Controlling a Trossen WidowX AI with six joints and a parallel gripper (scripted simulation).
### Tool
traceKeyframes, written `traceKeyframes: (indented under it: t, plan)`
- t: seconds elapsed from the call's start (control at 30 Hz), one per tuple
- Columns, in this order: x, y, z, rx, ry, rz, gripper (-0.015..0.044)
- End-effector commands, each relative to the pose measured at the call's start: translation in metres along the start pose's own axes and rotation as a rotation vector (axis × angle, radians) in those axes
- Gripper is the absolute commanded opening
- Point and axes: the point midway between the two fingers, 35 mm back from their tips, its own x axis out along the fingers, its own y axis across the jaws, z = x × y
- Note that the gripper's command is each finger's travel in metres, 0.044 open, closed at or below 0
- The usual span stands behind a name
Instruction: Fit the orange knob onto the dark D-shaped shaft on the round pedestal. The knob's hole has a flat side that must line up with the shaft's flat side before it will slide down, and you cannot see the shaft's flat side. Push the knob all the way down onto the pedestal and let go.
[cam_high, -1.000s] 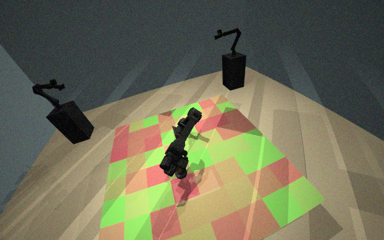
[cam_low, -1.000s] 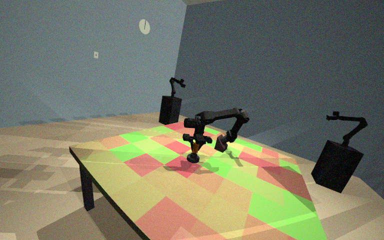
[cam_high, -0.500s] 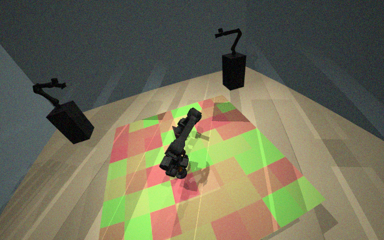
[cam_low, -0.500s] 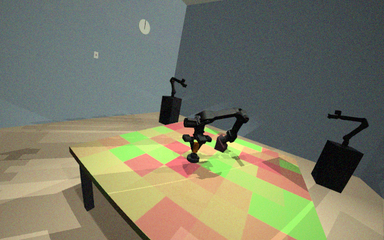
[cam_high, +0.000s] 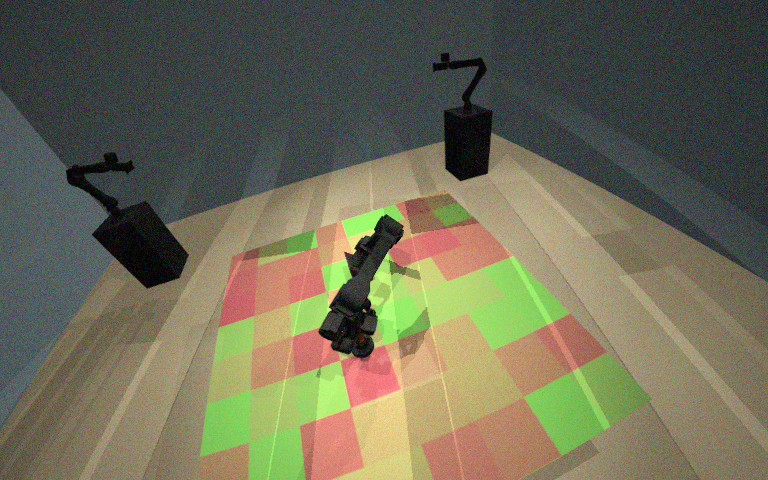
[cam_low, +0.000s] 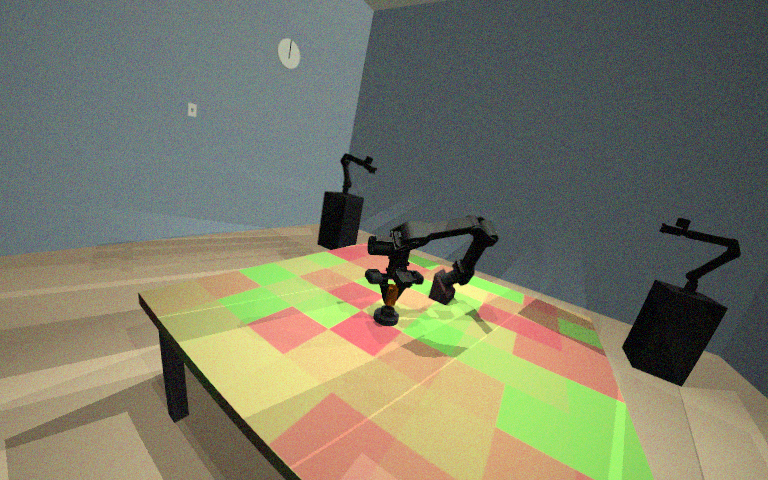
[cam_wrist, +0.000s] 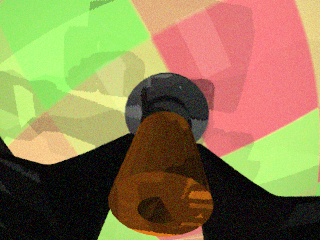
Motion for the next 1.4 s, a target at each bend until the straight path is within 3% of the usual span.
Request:
traceKeyframes:
  t: [0.0, 1.37]
  plan:
    - [-0.0002, -0.0004, 0.0014, -0.007, -0.001, -0.003, 0.0]
    - [0.0035, -0.0003, 0.0007, -0.035, -0.001, -0.003, 0.0]
